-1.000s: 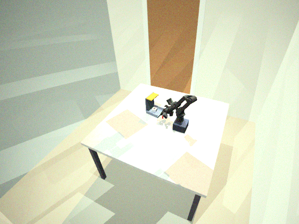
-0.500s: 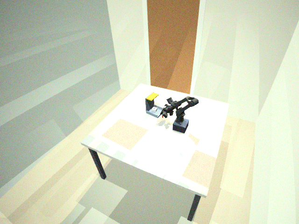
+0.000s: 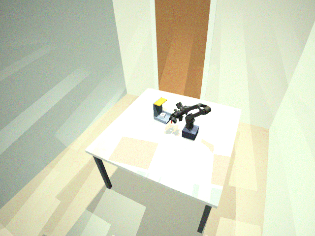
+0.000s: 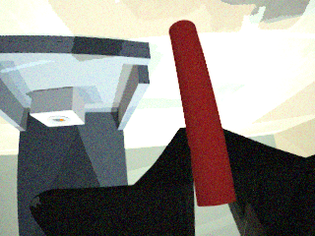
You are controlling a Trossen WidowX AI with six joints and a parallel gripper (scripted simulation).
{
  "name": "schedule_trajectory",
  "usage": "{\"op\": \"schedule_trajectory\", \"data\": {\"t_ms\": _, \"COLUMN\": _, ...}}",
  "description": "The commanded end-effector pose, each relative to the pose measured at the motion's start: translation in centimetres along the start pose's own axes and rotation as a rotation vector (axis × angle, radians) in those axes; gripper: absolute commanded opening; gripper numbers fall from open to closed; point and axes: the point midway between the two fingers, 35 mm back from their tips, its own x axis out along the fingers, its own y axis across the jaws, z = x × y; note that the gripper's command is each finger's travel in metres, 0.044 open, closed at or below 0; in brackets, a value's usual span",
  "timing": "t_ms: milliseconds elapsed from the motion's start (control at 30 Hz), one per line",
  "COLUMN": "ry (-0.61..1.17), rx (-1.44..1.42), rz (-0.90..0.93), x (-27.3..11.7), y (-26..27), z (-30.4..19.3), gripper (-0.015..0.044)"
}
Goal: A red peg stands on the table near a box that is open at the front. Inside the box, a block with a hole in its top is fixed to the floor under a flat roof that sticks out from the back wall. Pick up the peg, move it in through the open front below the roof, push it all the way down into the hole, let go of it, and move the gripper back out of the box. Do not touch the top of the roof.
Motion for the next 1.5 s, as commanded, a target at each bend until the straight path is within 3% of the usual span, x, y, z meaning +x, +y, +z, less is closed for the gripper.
{"op": "schedule_trajectory", "data": {"t_ms": 0, "ry": 0.003, "rx": 0.005, "rz": 0.007, "x": -0.1, "y": 0.1, "z": -0.3, "gripper": 0.0000}}
{"op": "schedule_trajectory", "data": {"t_ms": 1467, "ry": 0.005, "rx": 0.069, "rz": 0.088, "x": 1.4, "y": 5.3, "z": -3.1, "gripper": 0.0000}}
